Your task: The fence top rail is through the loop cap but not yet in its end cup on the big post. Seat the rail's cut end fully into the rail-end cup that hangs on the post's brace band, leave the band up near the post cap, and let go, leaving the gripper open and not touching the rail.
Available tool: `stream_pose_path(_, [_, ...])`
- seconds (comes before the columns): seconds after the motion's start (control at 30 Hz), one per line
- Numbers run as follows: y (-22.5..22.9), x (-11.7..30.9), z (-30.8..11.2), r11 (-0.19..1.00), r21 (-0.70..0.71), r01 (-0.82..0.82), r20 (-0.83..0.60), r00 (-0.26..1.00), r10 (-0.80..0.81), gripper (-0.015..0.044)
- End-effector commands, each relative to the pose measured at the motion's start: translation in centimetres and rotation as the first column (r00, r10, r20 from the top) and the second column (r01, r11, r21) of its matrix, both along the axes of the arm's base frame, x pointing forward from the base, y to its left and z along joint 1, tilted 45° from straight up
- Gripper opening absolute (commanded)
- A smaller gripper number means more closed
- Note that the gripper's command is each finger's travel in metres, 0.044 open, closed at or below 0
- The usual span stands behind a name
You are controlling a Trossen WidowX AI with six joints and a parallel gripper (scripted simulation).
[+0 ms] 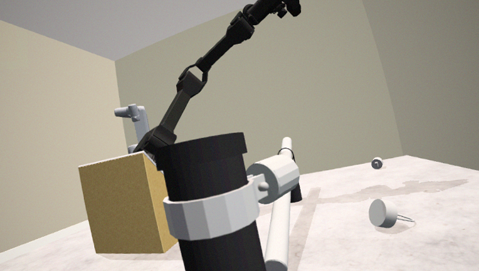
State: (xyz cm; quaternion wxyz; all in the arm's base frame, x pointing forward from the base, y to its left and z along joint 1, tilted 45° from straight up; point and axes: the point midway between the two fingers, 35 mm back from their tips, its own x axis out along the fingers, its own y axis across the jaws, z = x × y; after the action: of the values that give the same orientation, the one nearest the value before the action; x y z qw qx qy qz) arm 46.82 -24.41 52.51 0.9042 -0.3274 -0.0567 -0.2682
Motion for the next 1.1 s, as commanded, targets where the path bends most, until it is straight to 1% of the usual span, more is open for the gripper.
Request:
stream_pose_path(0.0, [-0.1,0.1,-0.3,1.000,0.003,-0.002,-0.007,1.000,0.002,0.0426])
stream_pose_path(0.03, [-0.2,0.3,-1.0,1.000,0.013,-0.008,-0.027,1.000,0.008,0.0440])
stream_pose_path(0.07, [-0.5,0.6,-2.4,0.999,0.031,-0.017,-0.060,0.998,0.019,0.0440])
stream_pose_path(0.23, [-2.0,1.5,-10.6,0.986,0.158,-0.059,-0.244,0.965,0.097,0.0440])
stream_pose_path(0.33, [-2.1,1.5,-15.5,0.963,0.259,-0.077,-0.332,0.929,0.164,0.0440])
stream_pose_path(0.47, [-1.3,0.9,-22.1,0.910,0.406,-0.084,-0.425,0.864,0.270,0.0440])
stream_pose_path(0.63, [-0.1,-1.1,-29.7,0.800,0.598,-0.045,-0.482,0.777,0.405,0.0440])
stream_pose_path(0.73, [1.0,-3.0,-34.3,0.693,0.720,0.009,-0.483,0.724,0.492,0.0440])
stream_pose_path(0.87, [3.0,-6.2,-39.8,0.512,0.852,0.108,-0.445,0.665,0.600,0.0440])
stream_pose_path(0.97, [4.9,-8.9,-43.1,0.352,0.916,0.193,-0.390,0.637,0.666,0.0440])
stream_pose_path(1.07, [7.4,-12.1,-46.1,0.148,0.944,0.293,-0.307,0.623,0.720,0.0440])
